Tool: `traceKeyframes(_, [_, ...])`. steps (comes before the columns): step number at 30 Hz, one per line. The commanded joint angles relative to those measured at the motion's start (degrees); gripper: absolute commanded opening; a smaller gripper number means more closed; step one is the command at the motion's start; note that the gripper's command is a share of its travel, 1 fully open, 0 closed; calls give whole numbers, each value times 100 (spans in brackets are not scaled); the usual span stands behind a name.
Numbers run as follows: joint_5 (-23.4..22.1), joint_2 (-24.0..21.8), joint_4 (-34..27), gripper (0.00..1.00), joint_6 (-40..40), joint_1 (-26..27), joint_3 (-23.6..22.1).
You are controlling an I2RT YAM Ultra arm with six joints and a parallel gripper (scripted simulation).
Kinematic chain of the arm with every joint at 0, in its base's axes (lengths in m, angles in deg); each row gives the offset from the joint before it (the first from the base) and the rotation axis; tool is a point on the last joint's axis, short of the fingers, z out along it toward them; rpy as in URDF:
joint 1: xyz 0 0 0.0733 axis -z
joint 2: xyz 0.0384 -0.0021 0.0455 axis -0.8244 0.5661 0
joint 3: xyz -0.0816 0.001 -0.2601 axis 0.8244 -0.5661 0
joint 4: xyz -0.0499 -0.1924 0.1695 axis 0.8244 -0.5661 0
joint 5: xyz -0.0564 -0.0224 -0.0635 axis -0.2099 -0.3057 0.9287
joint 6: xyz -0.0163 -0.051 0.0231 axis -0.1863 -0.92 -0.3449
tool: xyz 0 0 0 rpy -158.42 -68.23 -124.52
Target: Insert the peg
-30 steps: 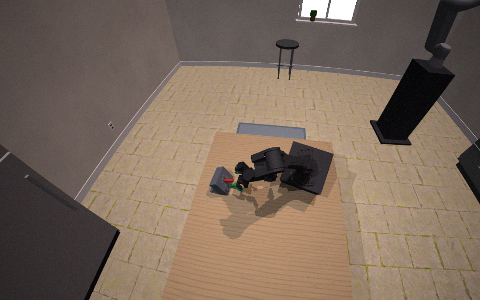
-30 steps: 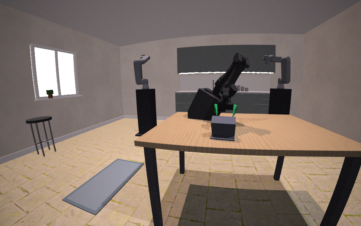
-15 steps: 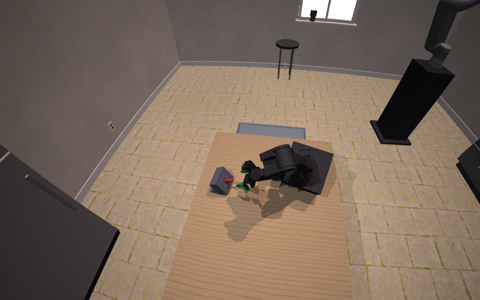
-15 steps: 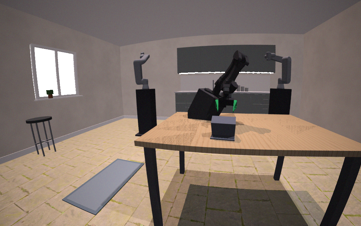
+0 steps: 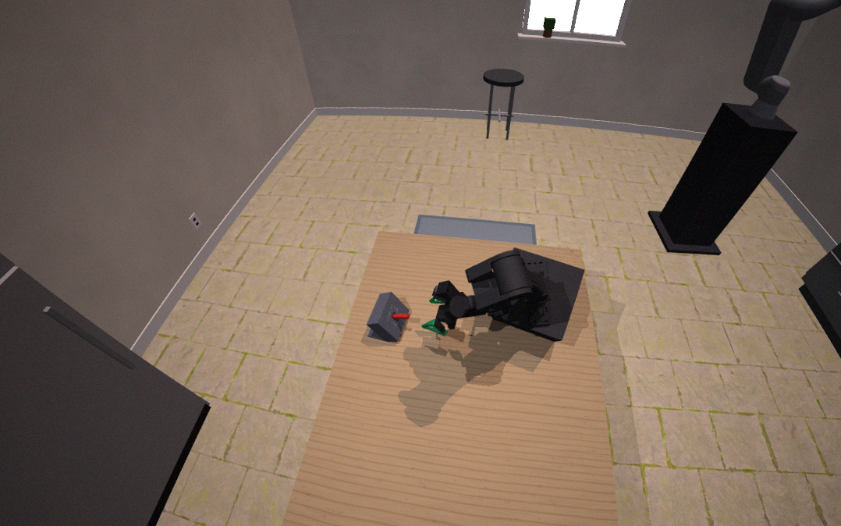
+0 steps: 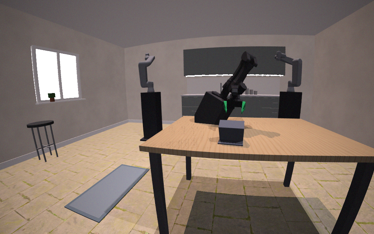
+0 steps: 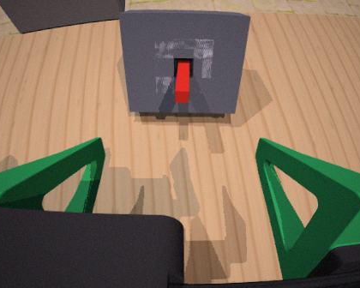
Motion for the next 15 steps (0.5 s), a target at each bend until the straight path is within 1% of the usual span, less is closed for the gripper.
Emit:
traceKeyframes(1, [143,-190,126,100,41,-8,-159])
traceKeyframes(13, [145,-194,102,100,31,-6,-160])
traceKeyframes(15, [112,-152,47,100,13,4,-99])
